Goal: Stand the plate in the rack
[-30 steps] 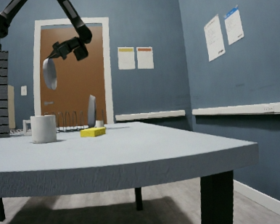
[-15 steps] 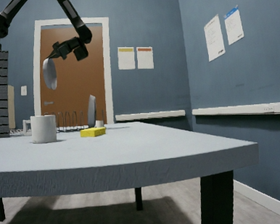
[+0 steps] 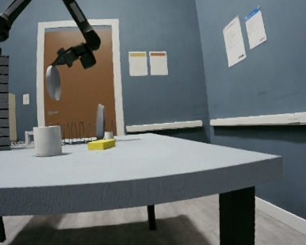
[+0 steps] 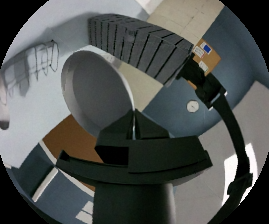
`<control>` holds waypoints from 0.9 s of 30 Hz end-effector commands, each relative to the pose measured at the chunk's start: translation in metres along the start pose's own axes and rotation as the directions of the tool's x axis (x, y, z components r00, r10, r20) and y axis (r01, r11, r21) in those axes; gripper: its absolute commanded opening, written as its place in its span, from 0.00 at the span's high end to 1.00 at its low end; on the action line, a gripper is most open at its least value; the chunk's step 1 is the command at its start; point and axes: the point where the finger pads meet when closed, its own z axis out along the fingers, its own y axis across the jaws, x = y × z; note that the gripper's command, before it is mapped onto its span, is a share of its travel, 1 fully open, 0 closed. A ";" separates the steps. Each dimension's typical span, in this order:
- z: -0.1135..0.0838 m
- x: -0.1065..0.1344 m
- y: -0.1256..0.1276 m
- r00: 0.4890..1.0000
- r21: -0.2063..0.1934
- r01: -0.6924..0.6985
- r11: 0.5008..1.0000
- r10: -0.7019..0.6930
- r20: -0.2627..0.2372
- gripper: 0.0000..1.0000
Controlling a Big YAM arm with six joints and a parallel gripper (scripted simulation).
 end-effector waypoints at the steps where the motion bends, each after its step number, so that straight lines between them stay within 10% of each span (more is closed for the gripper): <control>1: -0.011 0.000 -0.002 1.000 -0.009 0.011 1.000 -0.011 -0.013 1.00; 27: 0.001 -0.010 0.012 1.000 0.040 0.009 0.999 -0.008 -0.030 1.00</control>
